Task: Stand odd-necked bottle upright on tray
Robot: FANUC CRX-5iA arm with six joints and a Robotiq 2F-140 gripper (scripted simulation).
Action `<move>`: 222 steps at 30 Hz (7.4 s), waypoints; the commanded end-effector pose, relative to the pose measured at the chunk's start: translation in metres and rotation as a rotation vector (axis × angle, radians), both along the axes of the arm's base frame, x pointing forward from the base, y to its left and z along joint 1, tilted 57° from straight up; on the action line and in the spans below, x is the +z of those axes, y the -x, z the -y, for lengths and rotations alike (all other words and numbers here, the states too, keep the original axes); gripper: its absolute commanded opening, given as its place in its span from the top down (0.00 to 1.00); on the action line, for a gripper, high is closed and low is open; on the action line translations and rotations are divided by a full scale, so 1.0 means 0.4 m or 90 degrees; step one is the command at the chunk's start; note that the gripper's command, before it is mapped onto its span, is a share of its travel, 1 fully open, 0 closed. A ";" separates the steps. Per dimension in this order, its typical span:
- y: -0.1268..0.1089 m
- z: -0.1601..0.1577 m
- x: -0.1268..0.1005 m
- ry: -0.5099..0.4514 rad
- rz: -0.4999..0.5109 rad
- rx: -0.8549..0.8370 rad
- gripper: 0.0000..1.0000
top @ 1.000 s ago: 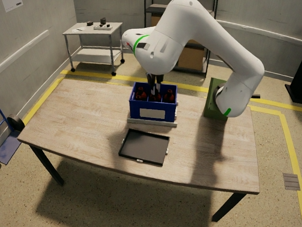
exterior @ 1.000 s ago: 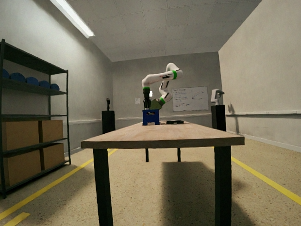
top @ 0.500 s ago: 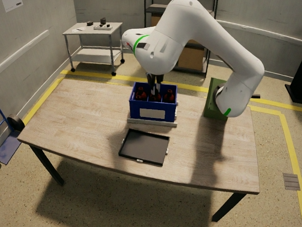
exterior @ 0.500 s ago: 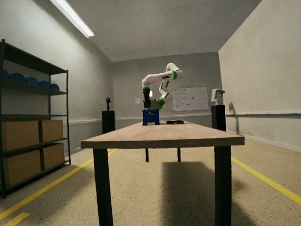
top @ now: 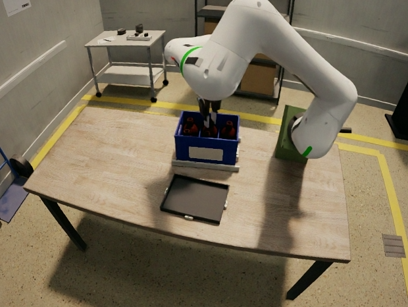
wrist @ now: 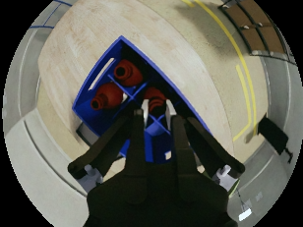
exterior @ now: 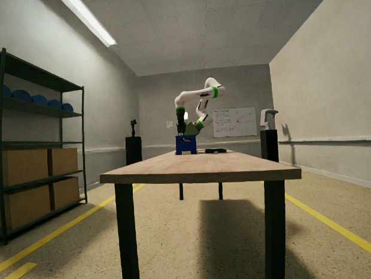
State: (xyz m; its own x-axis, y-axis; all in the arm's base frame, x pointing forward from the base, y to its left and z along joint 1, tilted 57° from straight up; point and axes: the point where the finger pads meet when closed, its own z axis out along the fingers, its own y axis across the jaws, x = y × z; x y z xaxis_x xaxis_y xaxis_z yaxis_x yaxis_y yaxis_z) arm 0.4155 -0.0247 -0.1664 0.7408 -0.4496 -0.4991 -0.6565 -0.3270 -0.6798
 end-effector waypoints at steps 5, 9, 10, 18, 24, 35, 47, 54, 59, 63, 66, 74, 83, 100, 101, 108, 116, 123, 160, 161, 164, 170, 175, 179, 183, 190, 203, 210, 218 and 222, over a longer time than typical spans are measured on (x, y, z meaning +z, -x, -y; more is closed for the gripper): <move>0.000 0.012 0.006 0.001 0.000 0.000 0.90; 0.001 0.022 0.010 0.001 0.000 0.000 0.90; 0.001 0.025 0.012 0.001 0.000 0.000 0.90; 0.003 0.046 0.023 0.001 0.000 0.000 0.90; 0.004 0.057 0.028 0.001 0.000 0.000 0.90; 0.006 0.077 0.039 0.001 0.000 0.000 0.90; 0.006 0.082 0.041 0.001 0.000 0.000 0.90; 0.006 0.082 0.041 0.001 0.000 0.000 0.90; 0.006 0.082 0.041 0.001 0.000 0.000 0.90; 0.006 0.082 0.041 0.001 0.000 0.000 0.90; 0.006 0.082 0.041 0.001 0.000 0.000 0.90; 0.006 0.082 0.041 0.001 0.000 0.000 0.90; 0.006 0.082 0.041 0.001 0.000 0.000 0.90; 0.008 0.090 0.047 0.001 0.000 0.000 0.90; 0.008 0.092 0.048 0.001 0.000 0.000 0.90; 0.010 0.101 0.053 0.001 0.000 0.000 0.90; 0.013 0.119 0.066 0.001 0.000 0.000 0.90; 0.015 0.132 0.074 0.001 0.000 0.000 0.90; 0.021 0.166 0.095 0.001 0.000 0.000 0.90; 0.021 0.166 0.095 0.001 0.000 0.000 0.90; 0.021 0.166 0.095 0.001 0.000 0.000 0.90; 0.021 0.166 0.095 0.001 0.000 0.000 0.90; 0.021 0.166 0.095 0.001 0.000 0.000 0.90; 0.021 0.166 0.095 0.001 0.000 0.000 0.90; 0.021 0.166 0.095 0.001 0.000 0.000 0.90; 0.021 0.166 0.095 0.001 0.000 0.000 0.90; 0.022 0.174 0.100 0.001 0.000 0.000 0.90; 0.024 0.182 0.106 0.001 0.000 0.000 0.90; 0.027 0.200 0.118 0.001 0.000 0.000 0.90; 0.029 0.210 0.124 0.001 0.000 0.000 0.90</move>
